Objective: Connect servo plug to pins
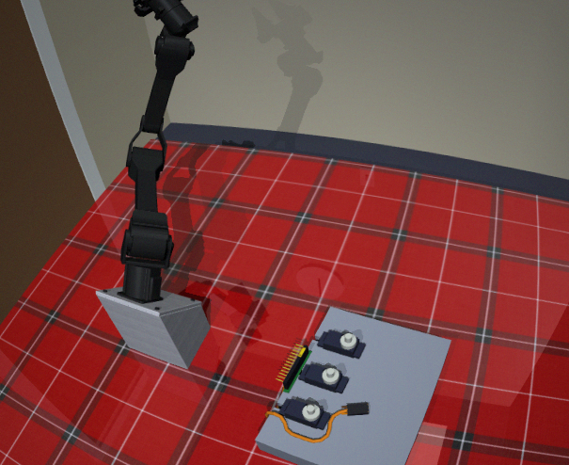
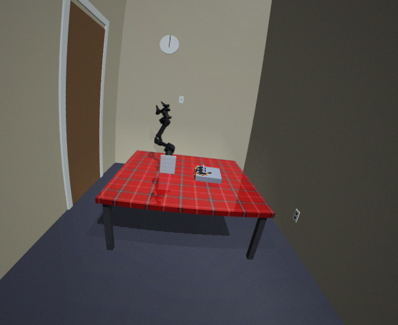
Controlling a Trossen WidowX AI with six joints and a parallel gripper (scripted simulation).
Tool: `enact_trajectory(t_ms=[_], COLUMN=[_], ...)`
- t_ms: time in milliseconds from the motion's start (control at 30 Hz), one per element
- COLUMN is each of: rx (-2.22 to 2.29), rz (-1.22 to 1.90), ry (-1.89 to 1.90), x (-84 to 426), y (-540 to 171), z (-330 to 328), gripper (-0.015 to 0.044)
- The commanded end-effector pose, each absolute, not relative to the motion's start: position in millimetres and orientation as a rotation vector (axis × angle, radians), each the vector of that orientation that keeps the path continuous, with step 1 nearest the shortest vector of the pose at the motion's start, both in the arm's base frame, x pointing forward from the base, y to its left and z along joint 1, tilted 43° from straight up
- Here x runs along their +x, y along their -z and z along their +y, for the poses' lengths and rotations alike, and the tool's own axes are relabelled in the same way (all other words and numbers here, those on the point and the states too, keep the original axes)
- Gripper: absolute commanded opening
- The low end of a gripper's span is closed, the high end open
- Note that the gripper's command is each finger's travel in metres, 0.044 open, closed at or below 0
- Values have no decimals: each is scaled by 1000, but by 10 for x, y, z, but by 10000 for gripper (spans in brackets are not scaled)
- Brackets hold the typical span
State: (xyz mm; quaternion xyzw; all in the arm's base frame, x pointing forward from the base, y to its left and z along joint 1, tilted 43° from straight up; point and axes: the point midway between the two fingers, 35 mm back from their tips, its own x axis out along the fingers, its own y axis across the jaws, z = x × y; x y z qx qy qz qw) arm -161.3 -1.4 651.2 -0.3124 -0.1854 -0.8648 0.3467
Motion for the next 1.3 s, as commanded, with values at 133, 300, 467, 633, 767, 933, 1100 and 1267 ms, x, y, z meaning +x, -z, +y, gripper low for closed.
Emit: enact_trajectory(t_ms=[133, 300, 467, 633, 767, 933, 1100, 1267], rx=[-816, -827, -844, -857, -861, -866, -866, -862], rz=[-485, -497, -500, -519, -532, -553, -565, -574], ry=[2225, 2179, 2131, 2058, 1995, 1914, 1834, 1748], x=[-1573, -1479, -1364, -1201, -1054, -874, -680, -473], y=[-6517, -6530, -6541, -6548, -6542, -6531, -6509, -6475], z=[-50, -134, -229, -348, -450, -559, -667, -769], gripper=[269, 138, 115, 115, 115, 115, 115, 115])
